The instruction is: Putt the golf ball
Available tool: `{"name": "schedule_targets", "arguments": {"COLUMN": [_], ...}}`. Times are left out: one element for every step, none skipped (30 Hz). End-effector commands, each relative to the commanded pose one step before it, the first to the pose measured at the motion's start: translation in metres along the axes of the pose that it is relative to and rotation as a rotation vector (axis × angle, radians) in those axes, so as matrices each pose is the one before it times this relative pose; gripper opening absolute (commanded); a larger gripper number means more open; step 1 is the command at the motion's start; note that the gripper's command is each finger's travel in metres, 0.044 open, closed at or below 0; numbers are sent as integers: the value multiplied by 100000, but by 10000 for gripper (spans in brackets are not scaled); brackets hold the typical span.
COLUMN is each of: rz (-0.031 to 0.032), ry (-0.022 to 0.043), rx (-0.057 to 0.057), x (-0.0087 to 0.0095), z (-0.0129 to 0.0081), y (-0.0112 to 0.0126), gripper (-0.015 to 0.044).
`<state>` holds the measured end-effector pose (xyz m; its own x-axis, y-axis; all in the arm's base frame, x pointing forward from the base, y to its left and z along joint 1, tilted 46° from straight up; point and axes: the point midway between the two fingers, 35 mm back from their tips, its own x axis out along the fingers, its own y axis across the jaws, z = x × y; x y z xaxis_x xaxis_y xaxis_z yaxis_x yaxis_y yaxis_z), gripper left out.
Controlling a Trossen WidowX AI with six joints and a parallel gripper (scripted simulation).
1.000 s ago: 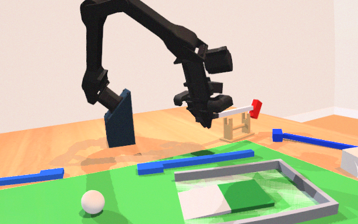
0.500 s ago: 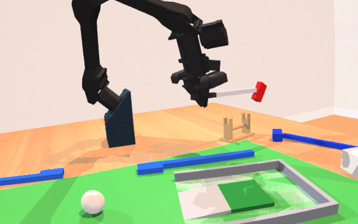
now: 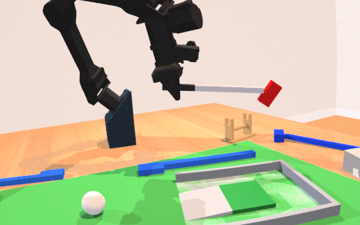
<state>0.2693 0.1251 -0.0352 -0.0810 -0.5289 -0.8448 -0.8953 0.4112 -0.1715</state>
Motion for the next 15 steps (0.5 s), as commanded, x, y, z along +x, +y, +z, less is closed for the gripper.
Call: {"name": "schedule_targets", "arguments": {"rz": [-1606,-369,-371,-373,-342,-279,-281,-287,-154,-169,-182,-194,-207,-221,-234], "ry": [-692,-41,-43,-45,-12,62,65,64,288,295,296,297,296,296,295], "rx": [17397,4088,4091,4093,4087,4070,4070,4072,4287,4360,4360,4359,4358,4357,4356], "x": [-1633,-318,-310,-303,-295,-285,-278,-271,-274,-272,-264,-257,-249,-242,-235], "z": [-1926,-436,-429,-421,-416,-414,-406,-397,-433,-430,-420,-409,-397,-386,-374], "y": [-1790,-464,-475,-487,-499,-513,-524,-534,-589,-611,-622,-633,-644,-654,-664], "gripper": [0,0,0,0,0,0,0,0,0,0,0,0,0,0,0]}}
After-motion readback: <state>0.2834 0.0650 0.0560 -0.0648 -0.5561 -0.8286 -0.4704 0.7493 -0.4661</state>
